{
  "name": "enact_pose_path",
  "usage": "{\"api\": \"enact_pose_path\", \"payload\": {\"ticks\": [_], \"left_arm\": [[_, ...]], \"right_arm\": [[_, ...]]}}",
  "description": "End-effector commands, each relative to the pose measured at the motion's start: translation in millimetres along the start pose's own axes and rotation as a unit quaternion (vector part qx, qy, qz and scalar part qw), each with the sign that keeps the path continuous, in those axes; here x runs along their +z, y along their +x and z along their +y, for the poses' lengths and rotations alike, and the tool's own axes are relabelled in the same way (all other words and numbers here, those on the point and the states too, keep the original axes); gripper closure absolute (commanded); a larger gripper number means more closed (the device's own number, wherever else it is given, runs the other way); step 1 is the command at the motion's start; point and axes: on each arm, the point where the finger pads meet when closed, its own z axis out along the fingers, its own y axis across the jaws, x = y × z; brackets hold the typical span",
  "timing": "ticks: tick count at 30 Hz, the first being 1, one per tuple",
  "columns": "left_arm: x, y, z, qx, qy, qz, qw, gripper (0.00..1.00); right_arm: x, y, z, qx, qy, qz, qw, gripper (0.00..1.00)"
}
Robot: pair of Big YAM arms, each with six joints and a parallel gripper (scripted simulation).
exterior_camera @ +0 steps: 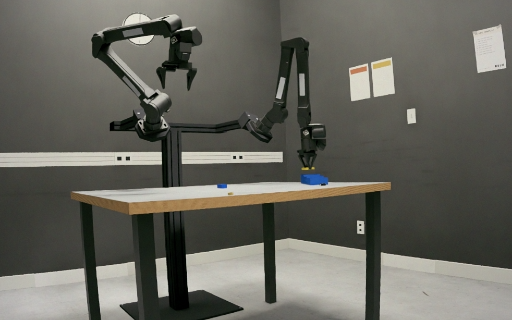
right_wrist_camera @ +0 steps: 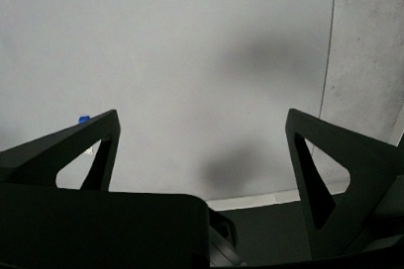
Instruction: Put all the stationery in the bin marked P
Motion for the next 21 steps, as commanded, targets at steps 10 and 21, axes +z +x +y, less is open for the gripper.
{"api": "enact_pose_path", "payload": {"ticks": [10, 21], "left_arm": [[5, -6, 19, 0.166, -0.006, 0.009, 0.986, 0.66], [7, -8, 16, 0.170, -0.003, 0.008, 0.985, 0.66]], "right_arm": [[-14, -12, -6, 0.013, -0.007, -0.016, 1.000, 0.00], [-14, -12, -6, 0.013, -0.007, -0.016, 1.000, 0.00]]}}
